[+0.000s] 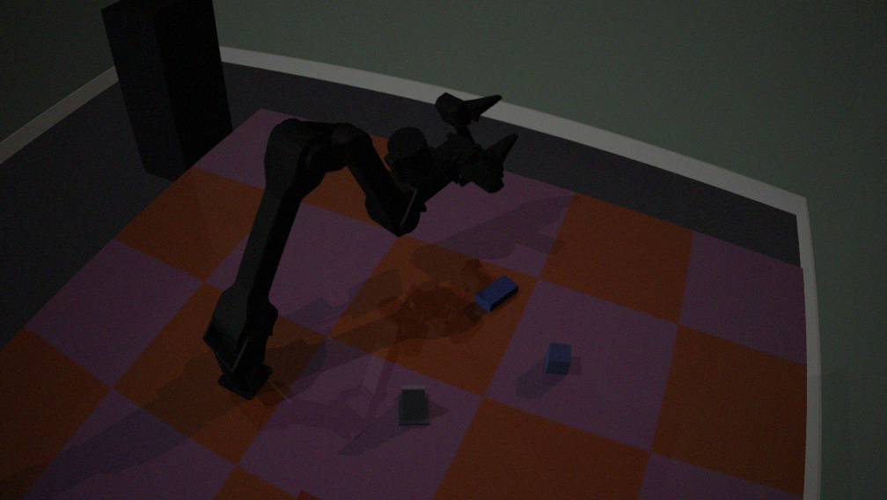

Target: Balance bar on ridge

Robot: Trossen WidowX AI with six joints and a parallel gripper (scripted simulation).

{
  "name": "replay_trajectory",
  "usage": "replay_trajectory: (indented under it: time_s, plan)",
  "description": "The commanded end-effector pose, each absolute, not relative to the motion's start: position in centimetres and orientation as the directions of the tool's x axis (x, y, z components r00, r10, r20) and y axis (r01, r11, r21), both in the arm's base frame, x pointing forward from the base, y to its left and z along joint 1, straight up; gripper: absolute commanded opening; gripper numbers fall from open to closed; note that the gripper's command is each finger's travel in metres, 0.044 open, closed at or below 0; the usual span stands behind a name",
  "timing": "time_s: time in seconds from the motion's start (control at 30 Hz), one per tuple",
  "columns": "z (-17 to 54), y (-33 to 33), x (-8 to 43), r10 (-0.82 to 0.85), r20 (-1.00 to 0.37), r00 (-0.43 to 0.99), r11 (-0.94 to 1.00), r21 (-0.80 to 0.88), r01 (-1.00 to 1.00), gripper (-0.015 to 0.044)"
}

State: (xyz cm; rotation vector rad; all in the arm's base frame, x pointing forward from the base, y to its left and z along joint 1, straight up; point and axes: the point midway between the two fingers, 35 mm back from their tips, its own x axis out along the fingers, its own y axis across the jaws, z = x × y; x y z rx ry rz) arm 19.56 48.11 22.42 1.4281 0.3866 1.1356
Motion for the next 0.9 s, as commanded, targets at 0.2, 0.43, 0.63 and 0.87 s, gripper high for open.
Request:
replay_trajectory:
  time_s: [0.2, 0.43, 0.63, 0.87]
  plan:
    - [21.9, 47.4, 23.8, 0.778, 0.331, 0.534, -0.092, 0.901, -0.424, 0.0315]
    - [21.2, 45.8, 29.1, 0.751, 0.235, 0.617, 0.094, 0.887, -0.452, 0.0315]
    - [20.5, 43.8, 33.4, 0.713, 0.150, 0.684, 0.250, 0.858, -0.449, 0.0315]
    - [19.5, 40.5, 38.0, 0.652, 0.046, 0.757, 0.405, 0.823, -0.398, 0.0315]
